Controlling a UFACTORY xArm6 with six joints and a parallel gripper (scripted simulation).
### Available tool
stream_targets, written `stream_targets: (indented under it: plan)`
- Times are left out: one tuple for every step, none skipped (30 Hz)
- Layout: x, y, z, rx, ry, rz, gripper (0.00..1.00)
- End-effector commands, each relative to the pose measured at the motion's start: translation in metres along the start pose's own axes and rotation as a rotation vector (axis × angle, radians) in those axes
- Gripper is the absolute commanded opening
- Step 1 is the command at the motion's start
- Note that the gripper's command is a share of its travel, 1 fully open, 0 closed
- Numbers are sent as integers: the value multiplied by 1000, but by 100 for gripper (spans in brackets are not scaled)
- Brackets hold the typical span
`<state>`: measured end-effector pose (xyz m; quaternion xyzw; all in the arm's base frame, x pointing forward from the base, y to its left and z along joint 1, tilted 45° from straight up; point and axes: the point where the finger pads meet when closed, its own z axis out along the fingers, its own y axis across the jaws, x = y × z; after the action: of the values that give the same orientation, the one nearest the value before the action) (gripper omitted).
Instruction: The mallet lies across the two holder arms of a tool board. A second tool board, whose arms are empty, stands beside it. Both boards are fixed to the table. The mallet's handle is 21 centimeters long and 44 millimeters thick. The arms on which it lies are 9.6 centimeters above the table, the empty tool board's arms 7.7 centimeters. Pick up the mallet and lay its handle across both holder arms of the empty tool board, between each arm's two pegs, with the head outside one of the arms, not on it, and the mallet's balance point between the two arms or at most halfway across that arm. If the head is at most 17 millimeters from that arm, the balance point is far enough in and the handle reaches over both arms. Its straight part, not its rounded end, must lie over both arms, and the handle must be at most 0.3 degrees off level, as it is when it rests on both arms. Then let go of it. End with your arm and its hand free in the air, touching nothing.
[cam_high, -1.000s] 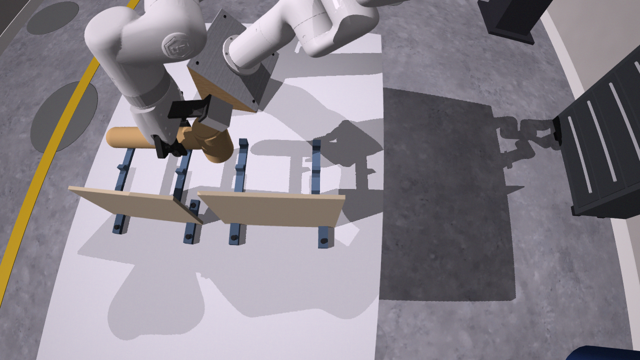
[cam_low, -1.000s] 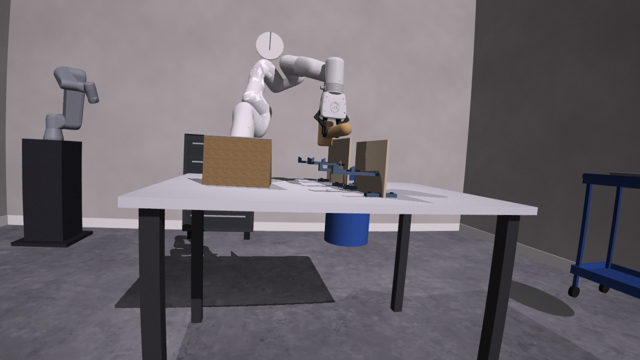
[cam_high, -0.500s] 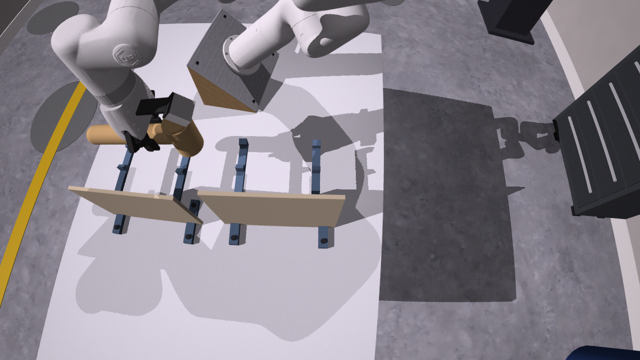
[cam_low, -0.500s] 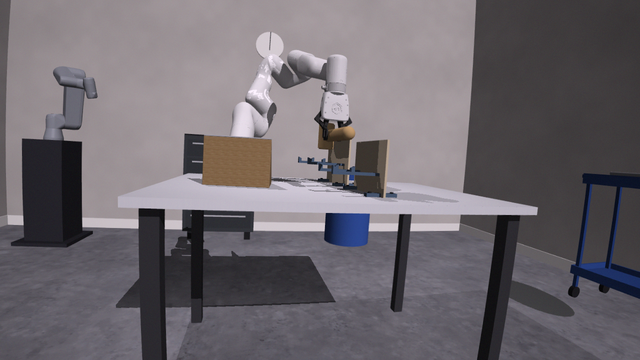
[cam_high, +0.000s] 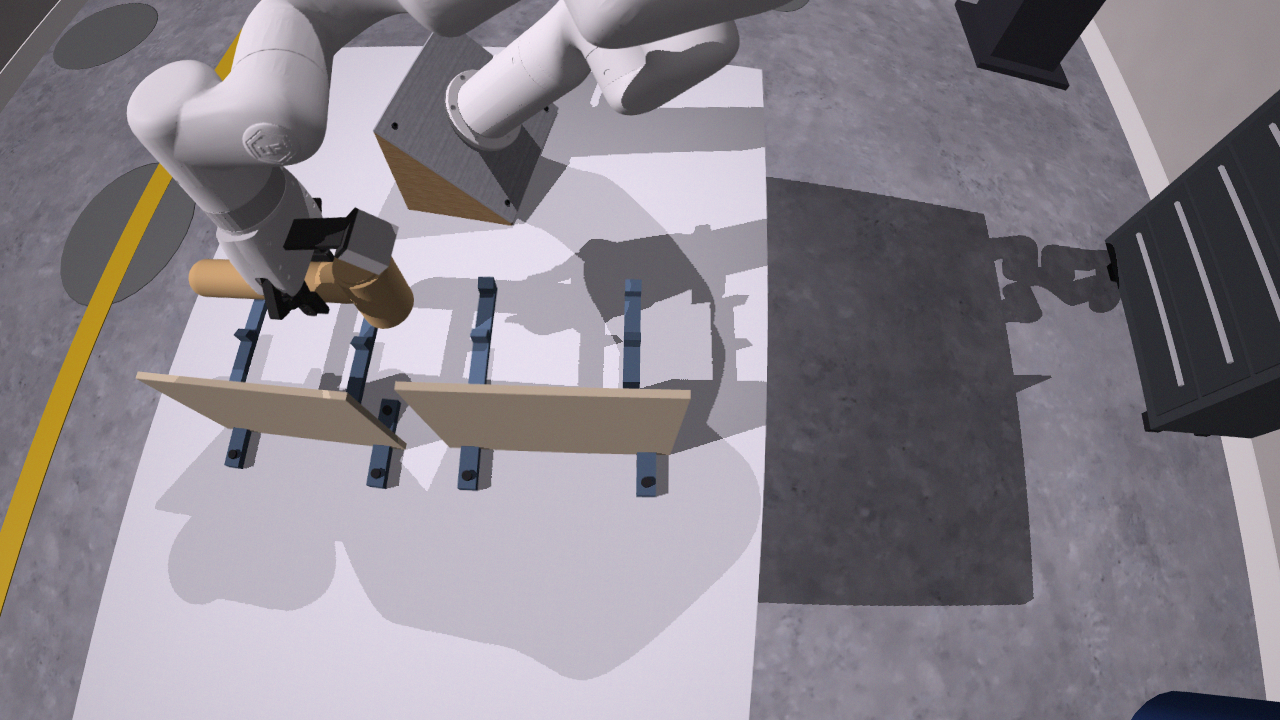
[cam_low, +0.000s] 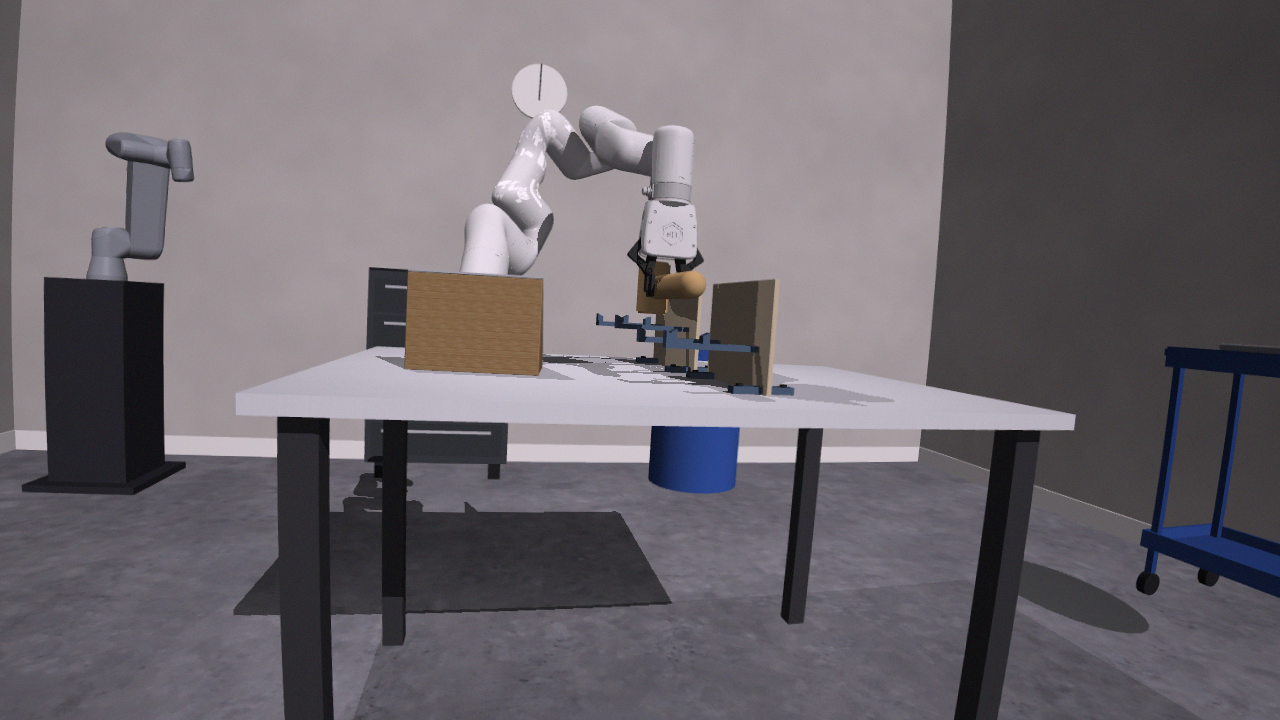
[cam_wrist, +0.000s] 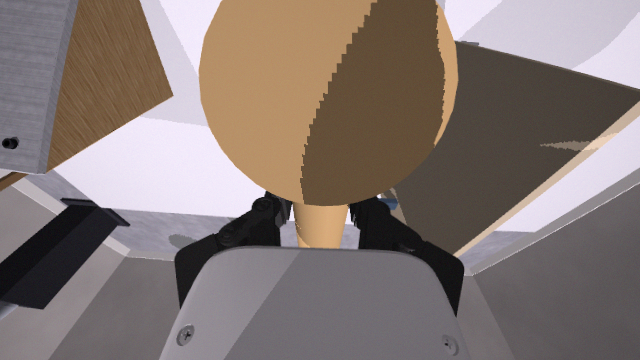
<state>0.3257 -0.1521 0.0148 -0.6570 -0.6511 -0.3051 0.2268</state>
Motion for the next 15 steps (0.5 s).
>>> stream_targets:
  plan:
    - [-1,2,41,-3,-1,-2,0]
    - [-1,2,47,-3,-1,-1,0]
    - [-1,1,52,-2,-2,-1,0]
    - [-1,1,54,-2,-2,-1,0]
    - [-1,1,54,-2,-2,0,0]
    - [-1,1,54,-2,-2,0,0]
    - [-1,1,54,-2,-2,0,0]
    - [-1,1,55,-2,-2,0,0]
    - [-1,1,55,-2,-2,0,0]
    - [-1,1,56,-2,-2,0,0]
    - [-1,1,57,-2,-2,0,0]
    - [-1,1,57,-2,-2,0,0]
    - [-1,1,57,-2,-2,0,0]
    - [-1,1,59,-2,-2,0,0]
    - [-1,1,60,-2,-2,0,0]
